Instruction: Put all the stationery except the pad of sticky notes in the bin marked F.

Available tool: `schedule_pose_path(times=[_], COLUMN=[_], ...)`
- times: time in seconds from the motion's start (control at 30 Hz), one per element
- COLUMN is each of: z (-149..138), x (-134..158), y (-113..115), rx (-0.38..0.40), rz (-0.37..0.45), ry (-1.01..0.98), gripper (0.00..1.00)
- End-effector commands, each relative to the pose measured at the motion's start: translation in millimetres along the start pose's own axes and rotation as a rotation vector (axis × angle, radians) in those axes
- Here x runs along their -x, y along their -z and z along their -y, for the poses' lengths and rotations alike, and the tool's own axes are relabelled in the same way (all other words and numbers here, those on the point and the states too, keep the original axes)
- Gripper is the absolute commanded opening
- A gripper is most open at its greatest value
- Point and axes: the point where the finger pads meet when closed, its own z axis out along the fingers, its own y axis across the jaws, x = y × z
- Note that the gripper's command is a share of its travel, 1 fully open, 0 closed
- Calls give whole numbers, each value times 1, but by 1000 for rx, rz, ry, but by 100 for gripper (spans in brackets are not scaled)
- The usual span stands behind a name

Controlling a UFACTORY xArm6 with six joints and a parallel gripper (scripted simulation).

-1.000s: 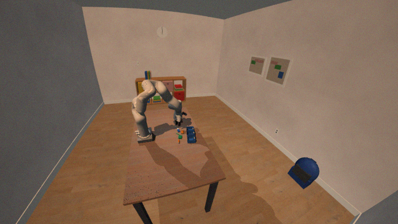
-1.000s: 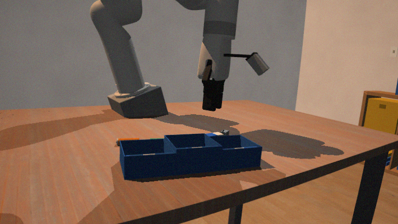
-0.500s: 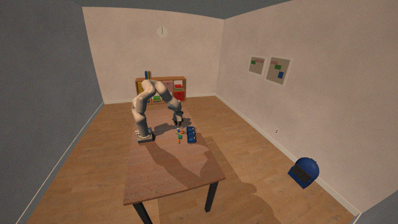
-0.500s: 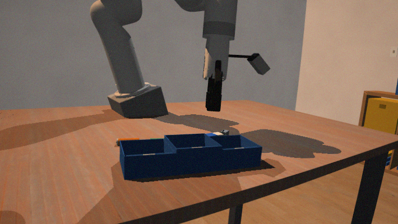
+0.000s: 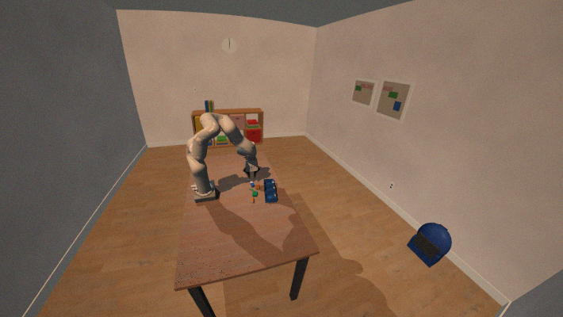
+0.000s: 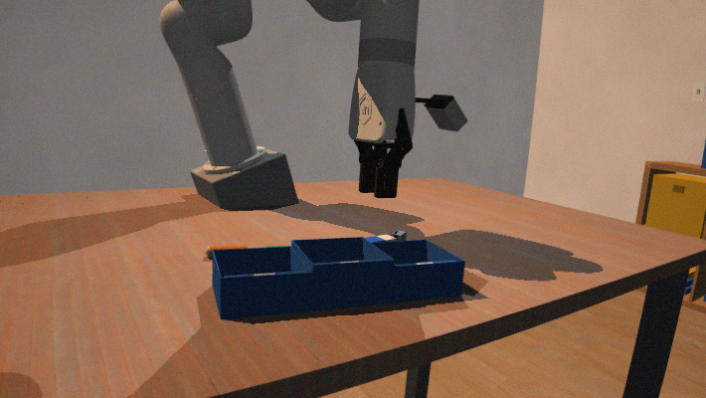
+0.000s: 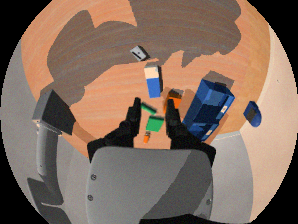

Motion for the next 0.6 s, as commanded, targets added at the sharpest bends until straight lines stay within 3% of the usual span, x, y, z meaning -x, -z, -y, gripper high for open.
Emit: schedule_pose_path(times=[0.0,0.57], z=[-1,-1], x=[0,0], y=[1,1], rx=[-21,-22], rz=[-20,-21], ry=[153,158], gripper=[38,38])
